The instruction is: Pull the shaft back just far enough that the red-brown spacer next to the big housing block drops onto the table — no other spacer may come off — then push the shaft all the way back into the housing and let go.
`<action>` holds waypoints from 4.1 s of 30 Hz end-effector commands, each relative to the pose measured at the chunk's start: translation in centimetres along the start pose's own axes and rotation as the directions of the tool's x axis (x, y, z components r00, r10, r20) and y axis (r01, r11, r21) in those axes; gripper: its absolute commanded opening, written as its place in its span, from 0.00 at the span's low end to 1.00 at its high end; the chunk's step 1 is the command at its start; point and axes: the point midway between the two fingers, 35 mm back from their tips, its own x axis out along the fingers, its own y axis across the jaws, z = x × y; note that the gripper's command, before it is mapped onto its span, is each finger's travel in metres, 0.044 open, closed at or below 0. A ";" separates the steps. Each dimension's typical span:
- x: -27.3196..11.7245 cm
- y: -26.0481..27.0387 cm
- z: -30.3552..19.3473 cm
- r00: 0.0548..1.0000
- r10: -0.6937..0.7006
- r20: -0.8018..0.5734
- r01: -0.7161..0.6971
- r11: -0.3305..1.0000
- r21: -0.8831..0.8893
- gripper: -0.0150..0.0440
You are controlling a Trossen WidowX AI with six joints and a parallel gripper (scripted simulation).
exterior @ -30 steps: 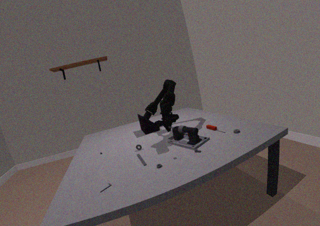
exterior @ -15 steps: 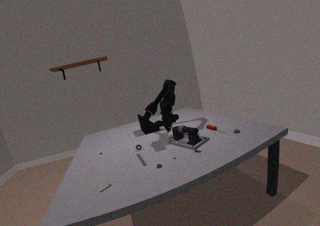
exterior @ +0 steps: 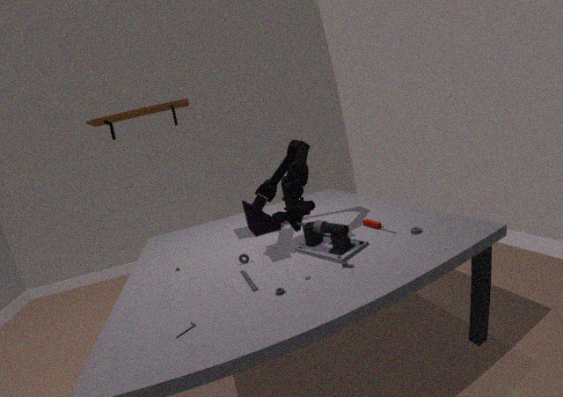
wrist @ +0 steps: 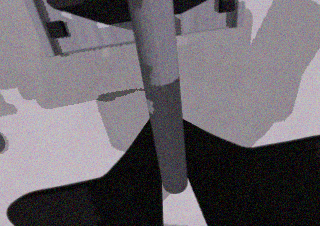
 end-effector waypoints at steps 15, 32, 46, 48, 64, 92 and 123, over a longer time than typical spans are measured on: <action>-0.1 0.0 0.0 1.000 0.000 0.009 0.000 1.000 0.000 0.25; -0.1 0.0 -0.2 1.000 0.000 0.009 0.000 1.000 0.000 0.25; -0.1 0.0 0.0 1.000 0.000 0.009 0.000 1.000 0.000 0.25; -0.1 0.0 0.0 1.000 0.000 0.009 0.000 1.000 0.000 0.25; -0.1 0.0 0.2 1.000 0.000 0.009 0.000 1.000 0.000 0.25; -0.1 0.0 0.5 1.000 0.000 0.009 0.000 1.000 -0.001 0.25; -0.1 0.0 0.9 1.000 0.000 0.009 0.000 1.000 -0.001 0.25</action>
